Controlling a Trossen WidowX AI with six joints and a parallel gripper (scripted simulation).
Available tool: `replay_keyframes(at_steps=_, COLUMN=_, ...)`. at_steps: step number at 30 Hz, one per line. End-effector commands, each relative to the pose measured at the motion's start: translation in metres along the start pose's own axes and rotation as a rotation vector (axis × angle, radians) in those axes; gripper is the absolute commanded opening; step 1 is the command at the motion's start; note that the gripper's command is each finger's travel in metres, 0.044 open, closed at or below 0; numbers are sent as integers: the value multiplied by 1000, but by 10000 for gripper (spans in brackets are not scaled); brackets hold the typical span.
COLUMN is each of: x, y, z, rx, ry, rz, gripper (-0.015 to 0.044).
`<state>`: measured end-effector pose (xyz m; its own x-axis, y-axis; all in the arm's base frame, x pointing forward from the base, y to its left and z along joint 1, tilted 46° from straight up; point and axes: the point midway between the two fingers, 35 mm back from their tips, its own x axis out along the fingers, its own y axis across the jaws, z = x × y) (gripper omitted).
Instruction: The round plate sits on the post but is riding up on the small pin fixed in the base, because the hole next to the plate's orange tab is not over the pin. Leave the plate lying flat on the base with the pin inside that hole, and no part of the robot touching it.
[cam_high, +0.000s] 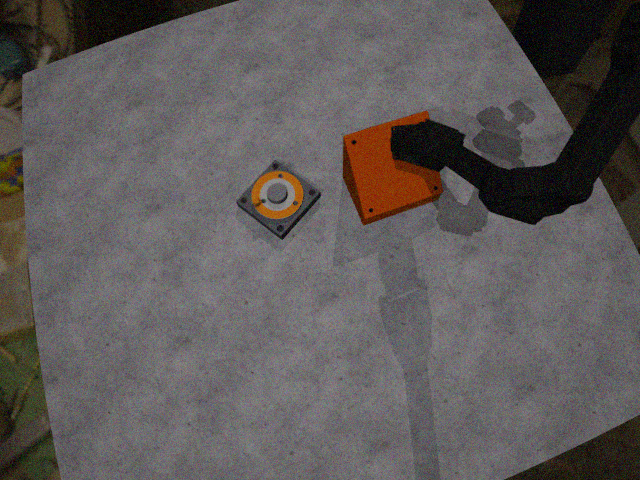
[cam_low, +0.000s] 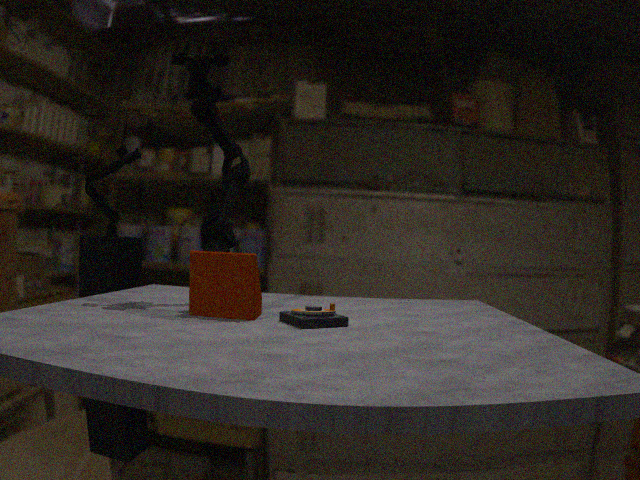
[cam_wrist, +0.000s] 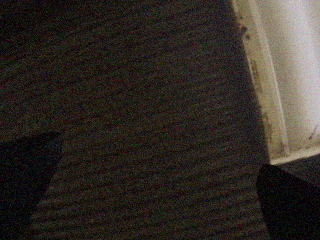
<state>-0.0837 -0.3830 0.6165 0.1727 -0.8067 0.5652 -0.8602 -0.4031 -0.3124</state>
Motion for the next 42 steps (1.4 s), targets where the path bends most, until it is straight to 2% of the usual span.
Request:
replay_keyframes(at_steps=1, x=1, y=0, z=5, rx=19, ry=-10, rz=0, gripper=374)
replay_keyframes(at_steps=4, x=16, y=-2, z=70, rx=273, ry=-156, rz=7, gripper=295)
replay_keyframes(at_steps=8, x=23, y=-13, z=130, rx=483, ry=-291, rz=26, gripper=190)
replay_keyframes(at_steps=10, x=23, y=-18, z=148, rx=515, ry=-328, rz=32, gripper=137)
replay_keyframes(at_steps=15, x=16, y=-50, z=242, rx=768, ry=-557, rz=86, gripper=6)
replay_keyframes(at_steps=21, x=-6, y=-97, z=318, rx=913, ry=-784, rz=97, gripper=0)
replay_keyframes(at_steps=23, x=-22, y=-118, z=355, rx=1021, ry=-902, rz=150, gripper=0)
replay_keyframes(at_steps=26, x=-39, y=-138, z=384, rx=1106, ry=-1004, rz=204, gripper=0)
replay_keyframes(at_steps=32, x=-102, y=-197, z=458, rx=1303, ry=-1308, rz=412, gripper=0)
replay_keyframes(at_steps=34, x=-117, y=-209, z=470, rx=1332, ry=-1367, rz=462, gripper=0)
replay_keyframes(at_steps=40, x=-207, y=-266, z=518, rx=1416, ry=-1661, rz=770, gripper=0)
replay_keyframes(at_steps=42, x=-225, y=-276, z=524, rx=1418, ry=-1711, rz=837, gripper=0)
